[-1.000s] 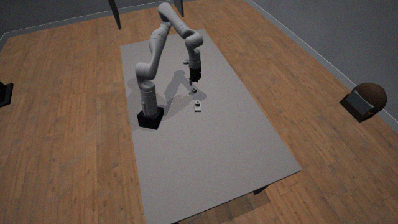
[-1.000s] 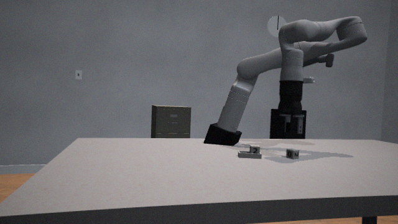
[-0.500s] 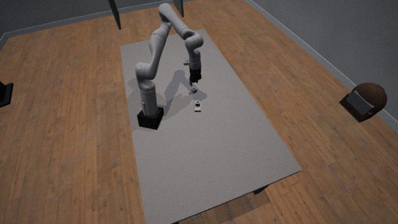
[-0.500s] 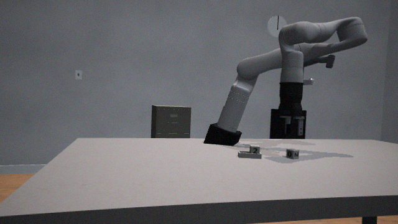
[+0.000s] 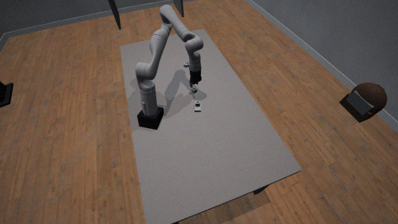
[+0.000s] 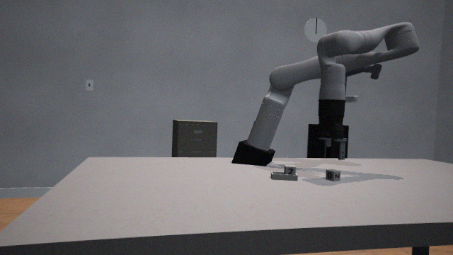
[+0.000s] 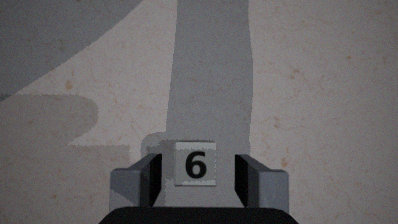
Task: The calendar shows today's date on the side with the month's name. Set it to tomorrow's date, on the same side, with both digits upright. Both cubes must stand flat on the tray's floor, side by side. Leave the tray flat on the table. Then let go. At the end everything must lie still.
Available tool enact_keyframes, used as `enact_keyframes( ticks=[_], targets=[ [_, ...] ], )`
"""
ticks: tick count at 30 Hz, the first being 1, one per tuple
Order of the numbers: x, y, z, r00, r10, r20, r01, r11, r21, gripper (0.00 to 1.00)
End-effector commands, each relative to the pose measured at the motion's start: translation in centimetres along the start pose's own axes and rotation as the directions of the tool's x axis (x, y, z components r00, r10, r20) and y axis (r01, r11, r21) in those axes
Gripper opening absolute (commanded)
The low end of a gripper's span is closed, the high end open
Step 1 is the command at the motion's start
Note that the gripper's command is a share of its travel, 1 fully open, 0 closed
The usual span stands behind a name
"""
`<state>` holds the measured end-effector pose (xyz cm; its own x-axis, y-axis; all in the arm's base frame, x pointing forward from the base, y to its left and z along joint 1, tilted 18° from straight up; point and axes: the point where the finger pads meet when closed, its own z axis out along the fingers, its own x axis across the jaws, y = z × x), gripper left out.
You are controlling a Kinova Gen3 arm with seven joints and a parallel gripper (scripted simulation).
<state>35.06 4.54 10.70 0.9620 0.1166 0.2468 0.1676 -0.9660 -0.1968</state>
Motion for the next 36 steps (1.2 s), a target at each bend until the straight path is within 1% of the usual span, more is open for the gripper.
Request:
enact_keyframes(
  ticks=[1,19,36],
  targets=[
    [-0.2,0.1,0.4,1.0,0.003,0.005,-0.003,1.0,-0.002,0.9],
    [-0.1,0.1,2.4,1.0,0.003,0.005,-0.003,1.0,-0.002,0.9],
    [-0.1,0.1,2.8,1.0,0.003,0.005,-0.003,1.0,-0.003,0.9]
  ],
)
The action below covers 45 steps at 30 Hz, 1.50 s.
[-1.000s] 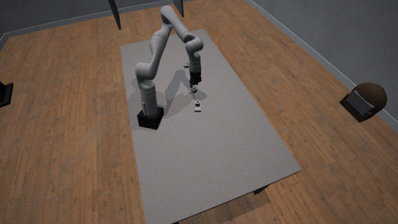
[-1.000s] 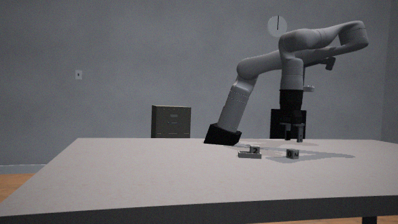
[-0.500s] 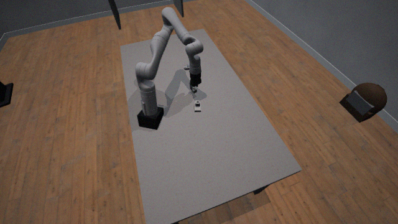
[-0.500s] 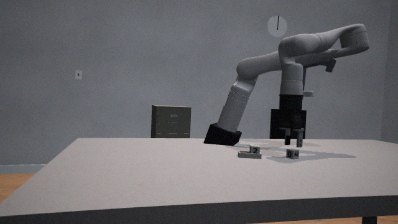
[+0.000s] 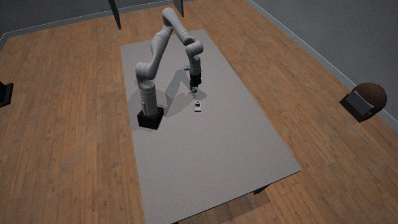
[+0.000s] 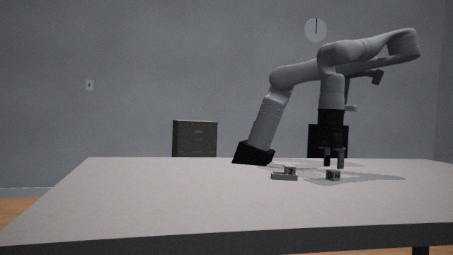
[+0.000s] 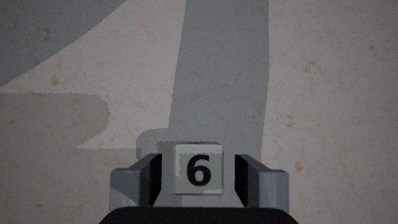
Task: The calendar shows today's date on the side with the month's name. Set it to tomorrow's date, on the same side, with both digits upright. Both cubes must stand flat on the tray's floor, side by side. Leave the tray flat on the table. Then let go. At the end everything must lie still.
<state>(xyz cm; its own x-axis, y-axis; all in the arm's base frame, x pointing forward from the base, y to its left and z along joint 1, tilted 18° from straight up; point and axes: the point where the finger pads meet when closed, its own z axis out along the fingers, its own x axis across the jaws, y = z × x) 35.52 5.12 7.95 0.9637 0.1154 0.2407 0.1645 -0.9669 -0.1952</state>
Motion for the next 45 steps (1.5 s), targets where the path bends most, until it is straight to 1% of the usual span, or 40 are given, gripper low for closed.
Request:
enact_keyframes(
  ticks=[1,36,40,45],
  targets=[
    [0.0,0.0,0.0,1.0,0.0,-0.001,0.0,1.0,0.0,0.9],
    [0.0,0.0,-0.1,1.0,0.0,-0.001,0.0,1.0,0.0,0.9],
    [0.0,0.0,-0.4,1.0,0.0,-0.001,0.0,1.0,0.0,0.9],
    [0.0,0.0,-1.7,1.0,0.0,-0.001,0.0,1.0,0.0,0.9]
  ],
)
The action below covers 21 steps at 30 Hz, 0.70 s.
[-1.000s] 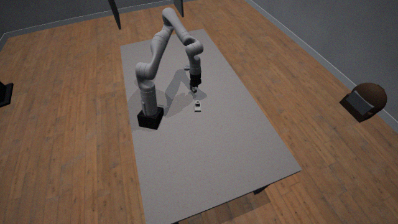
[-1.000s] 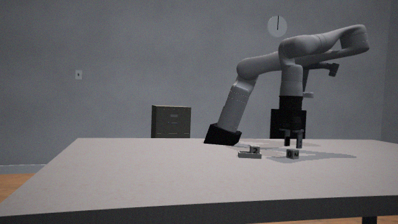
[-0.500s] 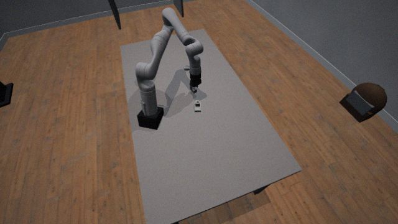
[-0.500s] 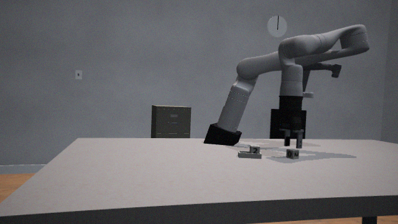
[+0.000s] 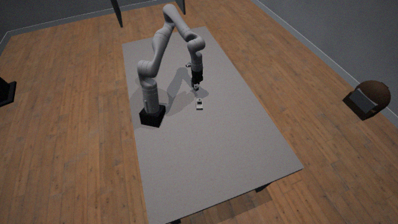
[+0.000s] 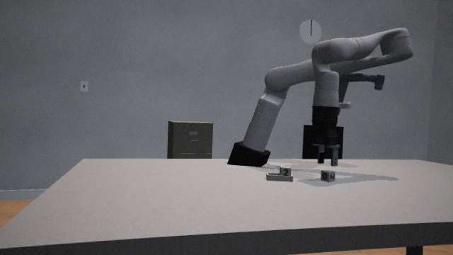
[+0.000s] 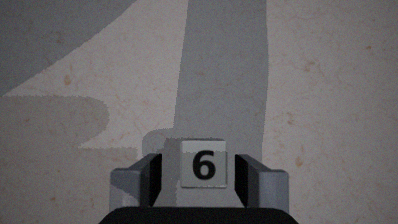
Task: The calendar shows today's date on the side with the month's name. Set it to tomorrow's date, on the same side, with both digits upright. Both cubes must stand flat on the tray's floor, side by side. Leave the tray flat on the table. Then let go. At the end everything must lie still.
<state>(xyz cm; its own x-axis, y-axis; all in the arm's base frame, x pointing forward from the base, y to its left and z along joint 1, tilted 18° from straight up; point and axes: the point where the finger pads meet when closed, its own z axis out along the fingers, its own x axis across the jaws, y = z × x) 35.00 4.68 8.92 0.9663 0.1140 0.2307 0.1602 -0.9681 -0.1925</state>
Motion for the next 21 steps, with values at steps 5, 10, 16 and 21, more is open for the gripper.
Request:
enact_keyframes(
  ticks=[5,10,16,21],
  targets=[
    [0.3,-0.1,-2.1,1.0,-0.003,-0.011,0.003,1.0,0.004,0.9],
    [0.3,-0.1,-2.7,1.0,-0.003,-0.011,0.003,1.0,0.004,0.9],
    [0.3,-0.1,-2.9,1.0,-0.003,-0.011,0.003,1.0,0.003,0.9],
    [0.2,-0.1,-2.8,1.0,-0.002,-0.006,0.002,1.0,-0.016,0.9]
  ],
)
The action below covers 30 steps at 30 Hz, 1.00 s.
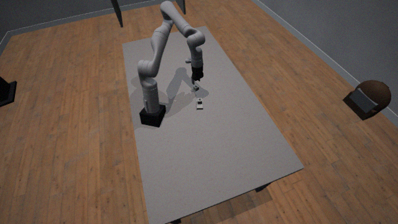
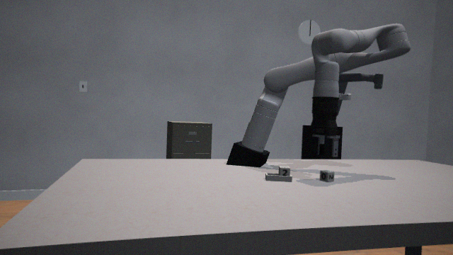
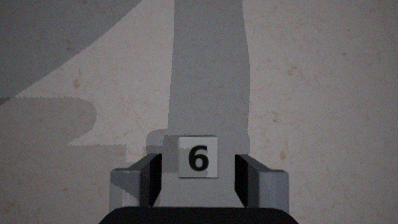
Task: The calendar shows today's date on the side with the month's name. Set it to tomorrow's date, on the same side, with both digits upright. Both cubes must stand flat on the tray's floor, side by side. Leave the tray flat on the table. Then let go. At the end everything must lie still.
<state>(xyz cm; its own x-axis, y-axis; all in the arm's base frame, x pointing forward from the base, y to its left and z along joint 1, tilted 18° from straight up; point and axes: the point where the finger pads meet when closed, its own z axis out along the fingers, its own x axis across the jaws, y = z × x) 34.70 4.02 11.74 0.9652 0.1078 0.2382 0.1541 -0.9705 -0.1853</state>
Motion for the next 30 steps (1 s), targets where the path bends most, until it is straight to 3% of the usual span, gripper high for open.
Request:
enact_keyframes(
  ticks=[1,4,17,30],
  targets=[
    [-0.08,-0.18,0.12,1.0,-0.006,0.006,0.006,1.0,-0.017,0.9],
    [-0.11,-0.18,0.17,1.0,-0.005,0.008,0.005,1.0,-0.029,0.9],
    [-0.04,-0.41,0.1,1.0,-0.006,0.003,0.006,0.974,-0.228,0.9],
    [0.0,-0.47,0.05,1.0,-0.007,0.0,0.007,0.967,-0.256,0.9]
  ],
)
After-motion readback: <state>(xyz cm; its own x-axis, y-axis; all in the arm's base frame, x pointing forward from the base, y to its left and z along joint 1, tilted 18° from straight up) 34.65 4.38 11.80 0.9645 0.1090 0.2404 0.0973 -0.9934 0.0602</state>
